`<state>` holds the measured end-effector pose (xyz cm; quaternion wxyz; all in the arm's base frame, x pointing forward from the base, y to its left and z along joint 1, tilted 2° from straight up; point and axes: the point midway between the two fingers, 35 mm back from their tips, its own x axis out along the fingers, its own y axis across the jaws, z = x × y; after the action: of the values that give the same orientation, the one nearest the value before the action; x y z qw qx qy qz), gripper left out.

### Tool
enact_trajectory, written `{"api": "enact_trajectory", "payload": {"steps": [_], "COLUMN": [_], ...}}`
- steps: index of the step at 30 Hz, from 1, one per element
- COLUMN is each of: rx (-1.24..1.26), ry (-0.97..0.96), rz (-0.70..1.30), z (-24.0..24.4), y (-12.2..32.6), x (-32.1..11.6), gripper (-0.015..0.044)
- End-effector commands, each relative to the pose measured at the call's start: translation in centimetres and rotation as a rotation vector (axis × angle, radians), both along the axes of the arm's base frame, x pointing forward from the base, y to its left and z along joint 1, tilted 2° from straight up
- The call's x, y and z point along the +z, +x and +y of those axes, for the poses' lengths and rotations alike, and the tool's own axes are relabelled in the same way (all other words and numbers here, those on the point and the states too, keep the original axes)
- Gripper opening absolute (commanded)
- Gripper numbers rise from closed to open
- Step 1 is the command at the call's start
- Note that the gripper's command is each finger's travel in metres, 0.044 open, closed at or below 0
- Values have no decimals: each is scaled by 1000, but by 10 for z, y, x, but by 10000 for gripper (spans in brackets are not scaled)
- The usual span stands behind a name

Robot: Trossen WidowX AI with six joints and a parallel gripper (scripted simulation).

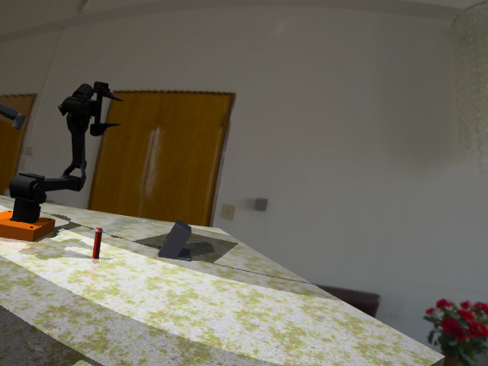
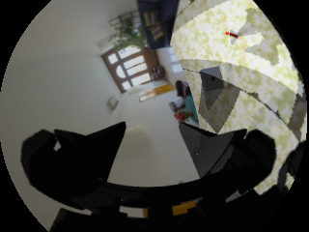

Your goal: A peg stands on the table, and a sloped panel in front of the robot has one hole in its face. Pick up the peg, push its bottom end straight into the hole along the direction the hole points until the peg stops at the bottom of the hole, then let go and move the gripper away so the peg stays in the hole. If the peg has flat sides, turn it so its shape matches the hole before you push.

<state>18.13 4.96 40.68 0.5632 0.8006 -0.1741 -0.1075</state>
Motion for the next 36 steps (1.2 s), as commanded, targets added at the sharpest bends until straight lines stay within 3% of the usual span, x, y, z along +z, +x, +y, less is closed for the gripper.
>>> {"api": "enact_trajectory", "payload": {"steps": [1, 36], "rx": [0, -93], "ry": [0, -280], "rz": [0, 101], "z": [0, -104], "y": [0, -47], "x": [0, 26], "gripper": [426, 440]}}
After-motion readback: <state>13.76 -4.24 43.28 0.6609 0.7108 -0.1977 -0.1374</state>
